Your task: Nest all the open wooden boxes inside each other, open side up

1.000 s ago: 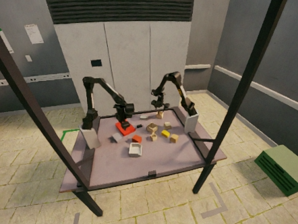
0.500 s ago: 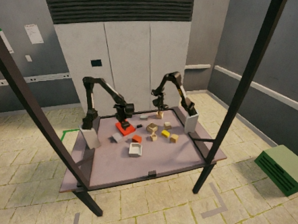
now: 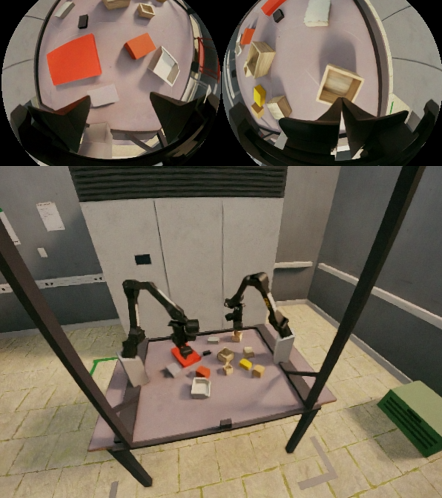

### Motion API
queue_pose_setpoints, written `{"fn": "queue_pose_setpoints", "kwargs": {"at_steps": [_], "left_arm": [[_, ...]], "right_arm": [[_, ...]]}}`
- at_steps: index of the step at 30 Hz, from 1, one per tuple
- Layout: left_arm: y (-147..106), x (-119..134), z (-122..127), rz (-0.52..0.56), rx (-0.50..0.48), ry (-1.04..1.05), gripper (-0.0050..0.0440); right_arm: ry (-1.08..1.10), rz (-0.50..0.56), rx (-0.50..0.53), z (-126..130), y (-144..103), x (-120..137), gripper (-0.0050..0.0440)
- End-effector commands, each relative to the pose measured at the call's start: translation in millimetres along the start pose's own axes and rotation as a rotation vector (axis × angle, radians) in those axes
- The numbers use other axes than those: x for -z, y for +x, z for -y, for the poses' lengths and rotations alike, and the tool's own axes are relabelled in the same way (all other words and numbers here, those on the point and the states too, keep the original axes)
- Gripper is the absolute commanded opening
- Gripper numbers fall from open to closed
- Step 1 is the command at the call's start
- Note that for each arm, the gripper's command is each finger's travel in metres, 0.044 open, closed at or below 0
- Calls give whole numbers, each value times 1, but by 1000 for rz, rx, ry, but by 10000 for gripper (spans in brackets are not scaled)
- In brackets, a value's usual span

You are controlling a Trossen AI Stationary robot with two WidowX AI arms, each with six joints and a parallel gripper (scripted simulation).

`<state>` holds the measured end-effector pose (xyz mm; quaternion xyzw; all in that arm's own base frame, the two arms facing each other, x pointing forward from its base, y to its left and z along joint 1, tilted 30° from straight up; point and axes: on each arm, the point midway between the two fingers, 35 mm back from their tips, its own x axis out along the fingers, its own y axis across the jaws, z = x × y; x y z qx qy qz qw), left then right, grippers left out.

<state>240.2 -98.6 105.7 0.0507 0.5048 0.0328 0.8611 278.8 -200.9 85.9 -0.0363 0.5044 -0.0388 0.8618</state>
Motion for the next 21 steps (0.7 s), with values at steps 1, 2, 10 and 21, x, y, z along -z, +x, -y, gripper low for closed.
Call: {"fn": "queue_pose_setpoints", "kwargs": {"at_steps": [1,2,10,21], "left_arm": [[-3,-3,1,11,8,0,400],[-3,-3,1,11,8,0,400],[-3,-3,1,11,8,0,400],[-3,-3,1,11,8,0,400]], "right_arm": [[214,15,17,1,-5,-5,0],[258,15,16,1,-5,-5,0],[340,16,15,1,-5,-5,-2],[345,0,7,-2,29,1,-13]]}}
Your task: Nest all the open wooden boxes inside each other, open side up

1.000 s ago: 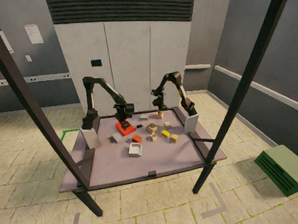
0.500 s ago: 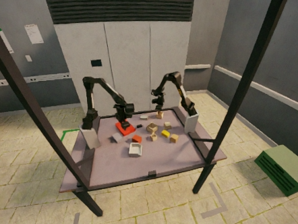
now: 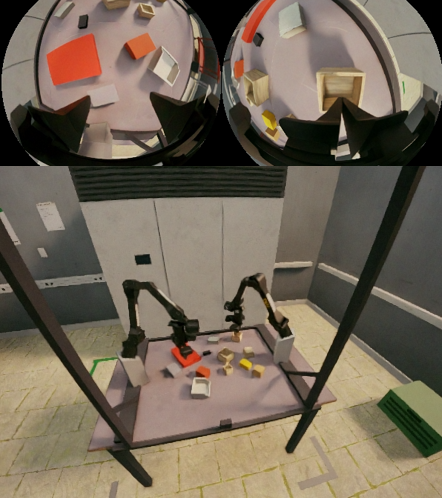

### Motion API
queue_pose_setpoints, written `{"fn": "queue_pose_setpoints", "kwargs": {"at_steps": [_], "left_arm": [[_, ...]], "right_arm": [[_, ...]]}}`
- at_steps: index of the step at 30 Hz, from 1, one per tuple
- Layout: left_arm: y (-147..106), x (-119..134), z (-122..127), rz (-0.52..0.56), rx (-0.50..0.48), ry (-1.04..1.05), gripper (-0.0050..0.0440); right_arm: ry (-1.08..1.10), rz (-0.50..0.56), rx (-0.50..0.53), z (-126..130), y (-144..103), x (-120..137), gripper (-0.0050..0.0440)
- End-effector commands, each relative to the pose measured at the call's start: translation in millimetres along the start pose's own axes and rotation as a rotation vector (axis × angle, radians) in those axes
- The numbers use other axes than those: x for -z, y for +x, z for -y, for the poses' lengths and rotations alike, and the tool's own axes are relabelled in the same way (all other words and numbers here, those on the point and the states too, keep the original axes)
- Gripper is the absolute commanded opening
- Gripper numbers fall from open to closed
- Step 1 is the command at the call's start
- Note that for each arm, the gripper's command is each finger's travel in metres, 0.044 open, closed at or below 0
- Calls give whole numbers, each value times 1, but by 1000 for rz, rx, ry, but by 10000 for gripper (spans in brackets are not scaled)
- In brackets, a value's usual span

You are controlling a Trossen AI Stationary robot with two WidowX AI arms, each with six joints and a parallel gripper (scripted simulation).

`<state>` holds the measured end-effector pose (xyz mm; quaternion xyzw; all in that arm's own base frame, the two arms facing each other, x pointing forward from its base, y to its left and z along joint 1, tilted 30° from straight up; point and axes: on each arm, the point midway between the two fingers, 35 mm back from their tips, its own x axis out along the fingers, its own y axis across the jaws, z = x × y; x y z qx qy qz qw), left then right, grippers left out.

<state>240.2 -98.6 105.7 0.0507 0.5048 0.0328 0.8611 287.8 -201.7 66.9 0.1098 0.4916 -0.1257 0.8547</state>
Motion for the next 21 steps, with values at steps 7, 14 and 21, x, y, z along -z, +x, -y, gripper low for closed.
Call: {"fn": "queue_pose_setpoints", "kwargs": {"at_steps": [7,14,21], "left_arm": [[-3,-3,1,11,8,0,400],[-3,-3,1,11,8,0,400],[-3,-3,1,11,8,0,400]], "right_arm": [[1,13,3,0,17,-5,-50],[0,19,5,1,23,-9,24],[-2,22,5,1,20,-8,144]]}}
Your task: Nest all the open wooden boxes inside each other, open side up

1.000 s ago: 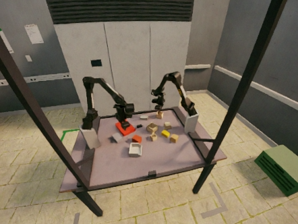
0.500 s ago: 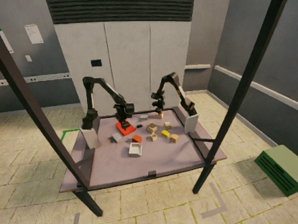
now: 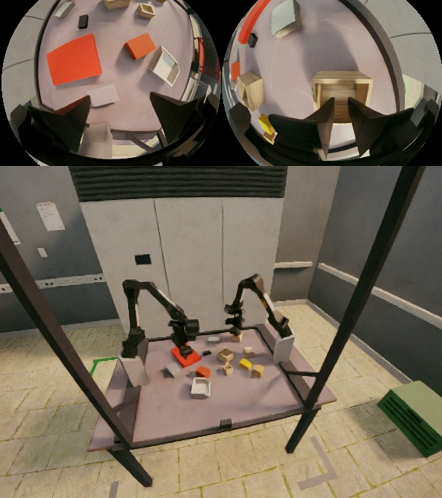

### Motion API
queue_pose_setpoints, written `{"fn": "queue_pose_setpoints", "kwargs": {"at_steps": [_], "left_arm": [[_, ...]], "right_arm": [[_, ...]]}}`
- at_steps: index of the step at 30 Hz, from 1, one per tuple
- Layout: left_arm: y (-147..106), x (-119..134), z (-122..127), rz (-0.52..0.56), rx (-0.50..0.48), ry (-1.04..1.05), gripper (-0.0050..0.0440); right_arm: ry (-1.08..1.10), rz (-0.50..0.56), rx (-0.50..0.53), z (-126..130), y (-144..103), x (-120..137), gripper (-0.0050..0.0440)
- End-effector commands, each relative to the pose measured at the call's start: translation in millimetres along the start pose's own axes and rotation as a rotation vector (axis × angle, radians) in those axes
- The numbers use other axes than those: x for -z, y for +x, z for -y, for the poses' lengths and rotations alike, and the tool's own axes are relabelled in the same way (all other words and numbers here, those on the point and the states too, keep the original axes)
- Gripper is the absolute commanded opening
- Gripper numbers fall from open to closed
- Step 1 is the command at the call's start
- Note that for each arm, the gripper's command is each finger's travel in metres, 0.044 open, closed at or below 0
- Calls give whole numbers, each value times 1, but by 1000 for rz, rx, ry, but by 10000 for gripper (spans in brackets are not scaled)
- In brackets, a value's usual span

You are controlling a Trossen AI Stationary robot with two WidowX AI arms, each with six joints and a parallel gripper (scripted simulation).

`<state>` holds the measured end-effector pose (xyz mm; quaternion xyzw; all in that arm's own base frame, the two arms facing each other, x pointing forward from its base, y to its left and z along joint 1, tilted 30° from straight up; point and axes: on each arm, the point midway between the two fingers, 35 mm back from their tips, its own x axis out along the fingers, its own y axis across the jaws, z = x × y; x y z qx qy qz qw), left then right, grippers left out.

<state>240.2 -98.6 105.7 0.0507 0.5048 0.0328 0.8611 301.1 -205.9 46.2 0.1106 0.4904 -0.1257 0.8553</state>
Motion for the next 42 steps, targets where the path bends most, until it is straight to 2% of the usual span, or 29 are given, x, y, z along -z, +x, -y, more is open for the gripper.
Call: {"fn": "queue_pose_setpoints", "kwargs": {"at_steps": [1,6,19,28,30,35,42], "left_arm": [[-3,-3,1,11,8,0,400],[-3,-3,1,11,8,0,400],[-3,-3,1,11,8,0,400],[-3,-3,1,11,8,0,400],[-3,-3,1,11,8,0,400],[-3,-3,1,11,8,0,400],[-3,-3,1,11,8,0,400]], "right_arm": [[-4,19,6,0,-4,-6,168],[-4,19,6,0,-4,-6,282],[-4,21,6,0,-6,-6,282],[-11,39,11,2,-47,-12,282],[-11,39,11,2,-47,-12,282],[-11,39,12,1,-69,-10,282],[-6,23,10,-6,-60,-9,282]]}}
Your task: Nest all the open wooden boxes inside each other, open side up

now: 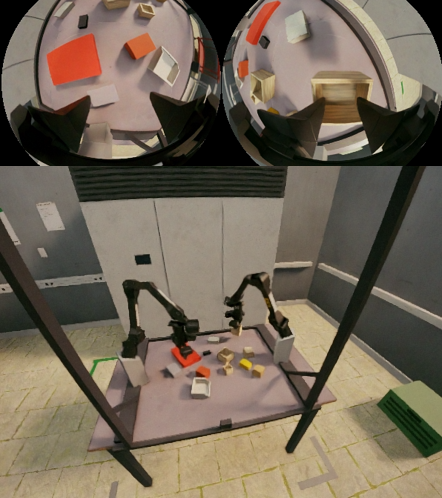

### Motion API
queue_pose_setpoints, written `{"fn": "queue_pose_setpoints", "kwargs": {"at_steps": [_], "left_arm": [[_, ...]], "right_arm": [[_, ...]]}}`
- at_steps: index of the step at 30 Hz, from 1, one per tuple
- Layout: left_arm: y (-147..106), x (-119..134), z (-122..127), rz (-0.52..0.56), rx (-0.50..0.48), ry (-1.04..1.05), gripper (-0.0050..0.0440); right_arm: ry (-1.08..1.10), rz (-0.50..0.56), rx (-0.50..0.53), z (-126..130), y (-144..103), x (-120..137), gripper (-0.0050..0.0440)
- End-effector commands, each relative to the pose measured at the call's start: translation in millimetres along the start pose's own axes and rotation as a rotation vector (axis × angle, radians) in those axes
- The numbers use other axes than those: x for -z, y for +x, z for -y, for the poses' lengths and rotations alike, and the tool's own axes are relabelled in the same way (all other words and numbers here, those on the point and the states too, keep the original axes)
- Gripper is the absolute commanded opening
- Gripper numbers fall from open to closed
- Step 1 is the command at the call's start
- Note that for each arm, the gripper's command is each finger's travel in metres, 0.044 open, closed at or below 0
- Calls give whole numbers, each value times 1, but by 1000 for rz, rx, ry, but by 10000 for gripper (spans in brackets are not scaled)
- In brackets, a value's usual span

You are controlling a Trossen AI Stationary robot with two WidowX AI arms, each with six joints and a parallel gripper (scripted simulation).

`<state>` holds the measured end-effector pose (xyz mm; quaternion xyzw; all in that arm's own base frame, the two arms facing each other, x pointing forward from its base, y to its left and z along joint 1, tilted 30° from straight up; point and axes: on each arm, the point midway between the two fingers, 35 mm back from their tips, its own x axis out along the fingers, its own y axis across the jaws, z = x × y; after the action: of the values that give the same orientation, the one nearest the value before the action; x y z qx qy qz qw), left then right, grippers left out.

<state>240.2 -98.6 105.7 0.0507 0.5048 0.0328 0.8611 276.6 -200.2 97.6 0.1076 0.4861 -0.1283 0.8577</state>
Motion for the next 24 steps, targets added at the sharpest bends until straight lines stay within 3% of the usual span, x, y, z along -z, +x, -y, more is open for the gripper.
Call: {"fn": "queue_pose_setpoints", "kwargs": {"at_steps": [1,6,24], "left_arm": [[-3,-3,1,11,8,0,400],[-3,-3,1,11,8,0,400],[-3,-3,1,11,8,0,400]], "right_arm": [[-5,11,4,-7,-2,-6,282],[-12,13,3,-18,-5,-10,282],[-51,-8,-15,-95,-15,-20,282]]}}
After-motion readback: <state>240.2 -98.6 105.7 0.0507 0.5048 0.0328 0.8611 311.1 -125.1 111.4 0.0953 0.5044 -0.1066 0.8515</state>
